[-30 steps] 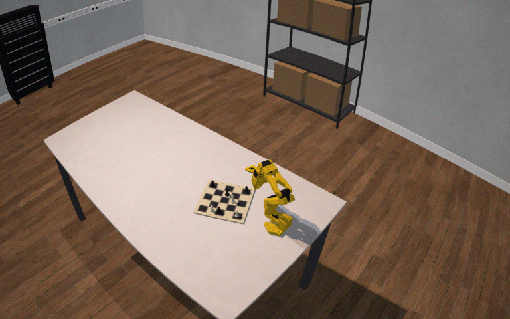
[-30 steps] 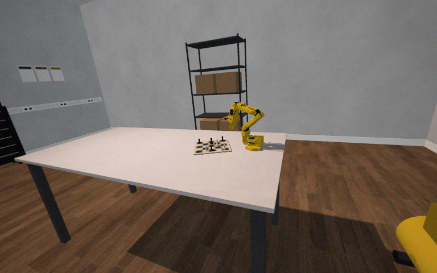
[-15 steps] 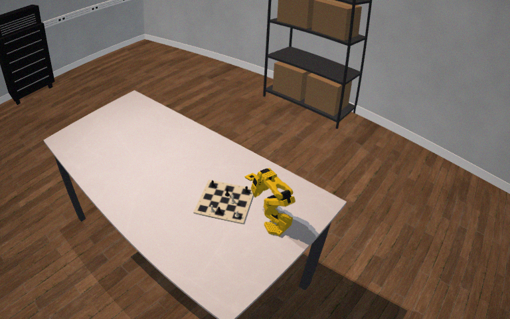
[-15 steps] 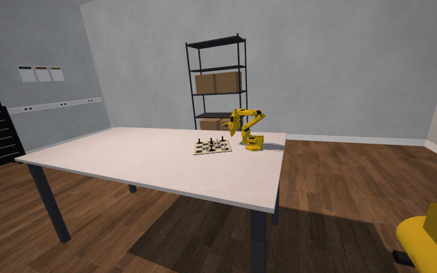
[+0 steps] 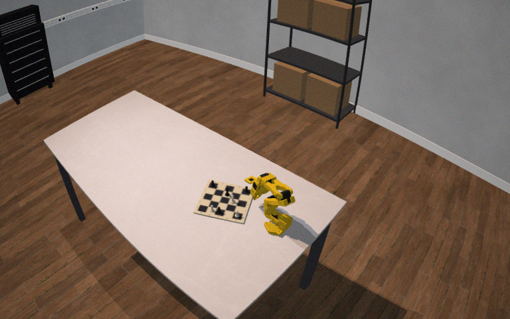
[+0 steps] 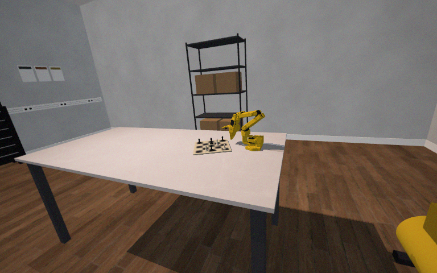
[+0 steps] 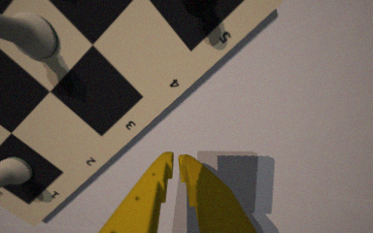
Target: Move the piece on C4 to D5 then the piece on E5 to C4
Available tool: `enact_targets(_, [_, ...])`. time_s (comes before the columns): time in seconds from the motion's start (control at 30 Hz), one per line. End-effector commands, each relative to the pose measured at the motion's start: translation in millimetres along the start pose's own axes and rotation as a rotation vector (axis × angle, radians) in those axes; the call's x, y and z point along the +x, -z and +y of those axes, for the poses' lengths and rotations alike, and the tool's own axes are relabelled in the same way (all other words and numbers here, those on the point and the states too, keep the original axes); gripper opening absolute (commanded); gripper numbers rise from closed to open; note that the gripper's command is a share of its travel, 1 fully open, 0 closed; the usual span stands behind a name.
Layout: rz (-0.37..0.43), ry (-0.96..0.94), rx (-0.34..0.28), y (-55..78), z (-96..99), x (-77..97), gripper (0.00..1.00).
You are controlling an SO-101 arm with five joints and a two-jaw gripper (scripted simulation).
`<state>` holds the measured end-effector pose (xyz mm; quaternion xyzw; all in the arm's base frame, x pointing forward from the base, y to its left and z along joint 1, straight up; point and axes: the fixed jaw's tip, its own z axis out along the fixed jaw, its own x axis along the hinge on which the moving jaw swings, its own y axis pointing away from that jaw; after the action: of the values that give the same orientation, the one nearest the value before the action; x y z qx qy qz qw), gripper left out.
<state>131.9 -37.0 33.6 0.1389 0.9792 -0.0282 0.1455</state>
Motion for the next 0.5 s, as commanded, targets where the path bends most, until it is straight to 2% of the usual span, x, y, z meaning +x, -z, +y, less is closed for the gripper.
enact_targets(0.0, [0.02, 0.003, 0.0, -3.8, -0.5, 4.0, 0.0])
enact_targets(0.47, [0.02, 0.005, -0.001, -6.1, -0.3, 5.5, 0.0])
